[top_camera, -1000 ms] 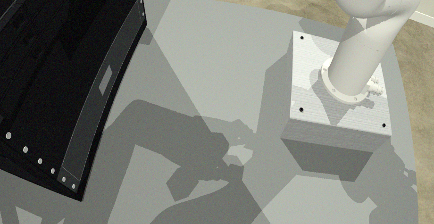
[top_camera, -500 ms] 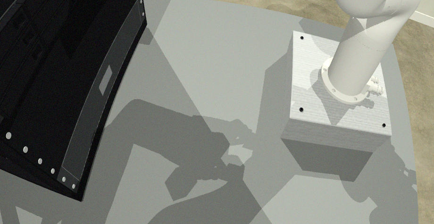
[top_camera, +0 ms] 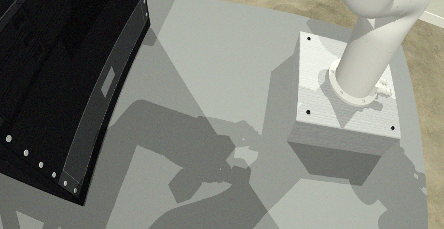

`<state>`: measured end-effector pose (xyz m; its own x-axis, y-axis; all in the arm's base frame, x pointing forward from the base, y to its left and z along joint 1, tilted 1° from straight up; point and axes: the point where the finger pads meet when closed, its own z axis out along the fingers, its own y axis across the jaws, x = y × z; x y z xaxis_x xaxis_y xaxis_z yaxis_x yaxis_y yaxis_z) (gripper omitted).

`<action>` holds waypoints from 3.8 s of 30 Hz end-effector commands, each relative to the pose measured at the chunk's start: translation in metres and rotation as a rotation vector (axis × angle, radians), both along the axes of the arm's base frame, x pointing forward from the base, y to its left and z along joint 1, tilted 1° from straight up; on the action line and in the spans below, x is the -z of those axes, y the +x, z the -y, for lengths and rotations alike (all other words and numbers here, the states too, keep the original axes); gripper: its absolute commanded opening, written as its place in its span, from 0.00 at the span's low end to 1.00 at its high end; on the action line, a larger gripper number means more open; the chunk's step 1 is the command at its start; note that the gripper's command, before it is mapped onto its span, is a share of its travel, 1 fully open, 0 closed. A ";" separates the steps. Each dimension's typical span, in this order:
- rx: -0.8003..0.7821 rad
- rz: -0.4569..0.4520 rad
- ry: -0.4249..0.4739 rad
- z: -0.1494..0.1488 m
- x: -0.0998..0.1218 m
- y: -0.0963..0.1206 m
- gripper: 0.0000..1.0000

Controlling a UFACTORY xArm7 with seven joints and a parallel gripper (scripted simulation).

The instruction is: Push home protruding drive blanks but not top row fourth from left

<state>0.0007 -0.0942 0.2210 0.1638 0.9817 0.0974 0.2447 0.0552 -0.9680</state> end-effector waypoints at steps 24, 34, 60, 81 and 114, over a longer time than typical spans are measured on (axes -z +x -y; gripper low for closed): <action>0.108 -0.034 -0.052 0.023 0.013 -0.027 1.00; 0.181 -0.062 -0.082 0.034 0.022 -0.050 1.00; 0.488 -0.207 -0.160 0.022 0.067 -0.179 1.00; 0.764 -0.322 -0.143 -0.096 0.106 -0.275 1.00; 1.200 -0.357 -0.022 -0.349 0.132 -0.223 1.00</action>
